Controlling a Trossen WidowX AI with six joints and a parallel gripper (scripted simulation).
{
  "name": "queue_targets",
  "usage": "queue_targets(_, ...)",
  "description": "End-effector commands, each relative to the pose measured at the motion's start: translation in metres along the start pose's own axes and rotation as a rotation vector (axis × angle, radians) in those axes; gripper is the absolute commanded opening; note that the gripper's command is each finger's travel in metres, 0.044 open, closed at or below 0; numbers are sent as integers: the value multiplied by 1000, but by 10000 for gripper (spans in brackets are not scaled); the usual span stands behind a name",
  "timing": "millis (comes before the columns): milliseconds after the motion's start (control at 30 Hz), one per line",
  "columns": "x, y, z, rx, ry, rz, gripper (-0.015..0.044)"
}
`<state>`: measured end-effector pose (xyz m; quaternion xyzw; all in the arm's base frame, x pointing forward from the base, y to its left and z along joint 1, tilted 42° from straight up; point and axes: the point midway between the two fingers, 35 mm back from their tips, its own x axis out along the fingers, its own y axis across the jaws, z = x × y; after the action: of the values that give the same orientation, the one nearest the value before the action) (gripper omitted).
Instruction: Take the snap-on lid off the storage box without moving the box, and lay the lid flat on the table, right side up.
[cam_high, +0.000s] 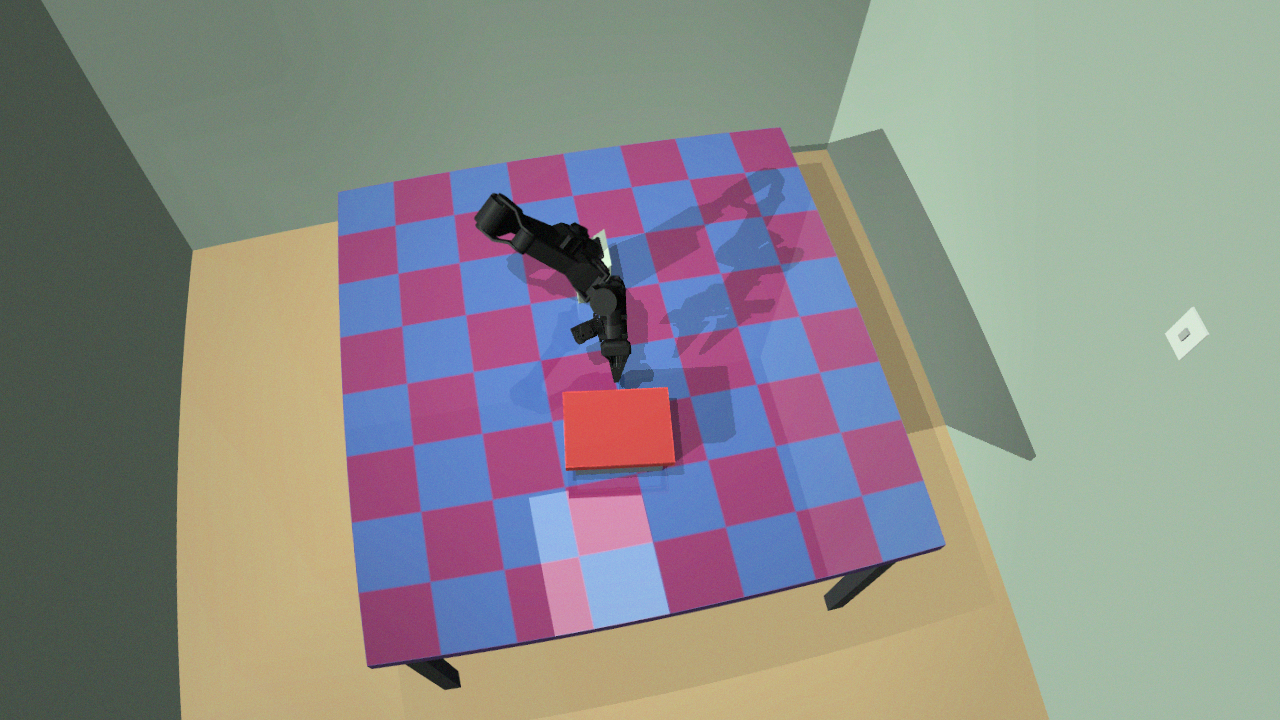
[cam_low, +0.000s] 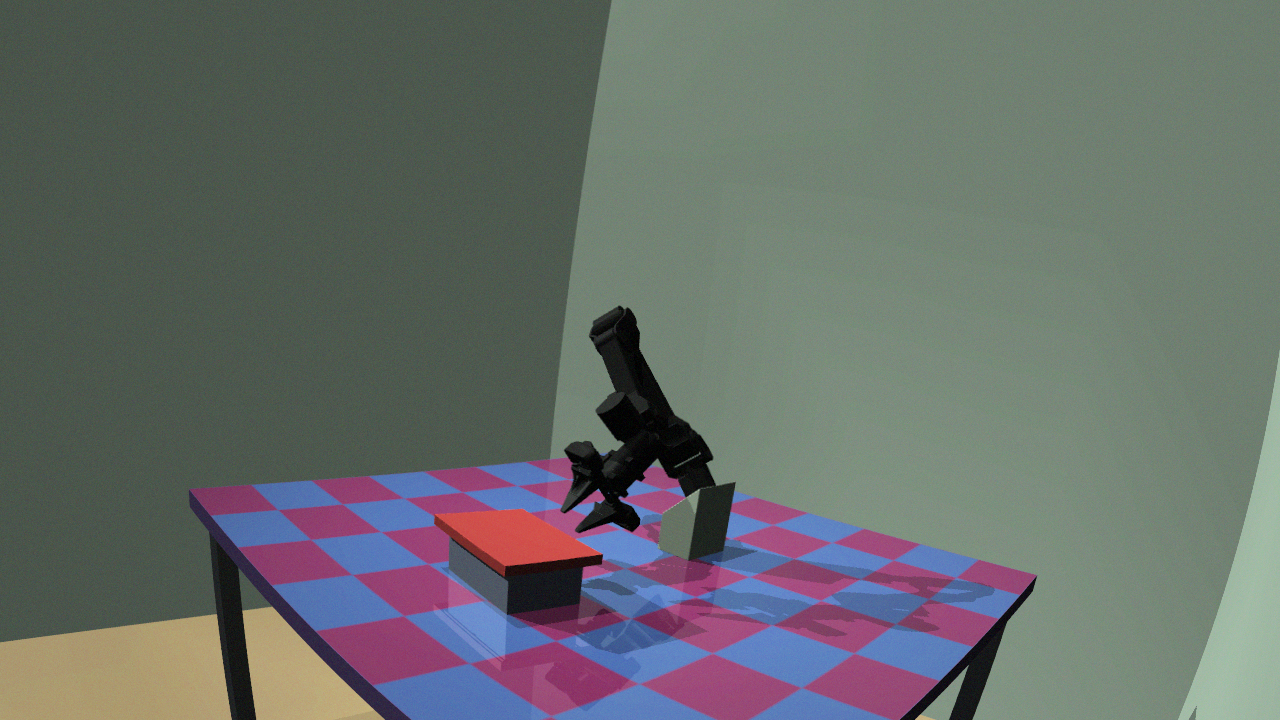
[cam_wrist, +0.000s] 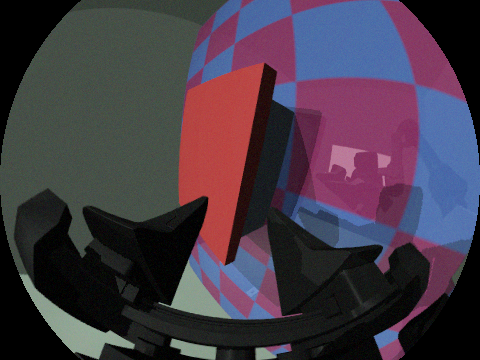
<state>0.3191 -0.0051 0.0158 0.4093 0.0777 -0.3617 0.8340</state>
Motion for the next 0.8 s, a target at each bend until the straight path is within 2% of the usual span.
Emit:
queue_targets(0,7,3,0,0,2,6,235)
queue_targets(733,40,1,2,-2,-5,14,235)
queue_targets(767,40,1,2,-2,-5,14,209)
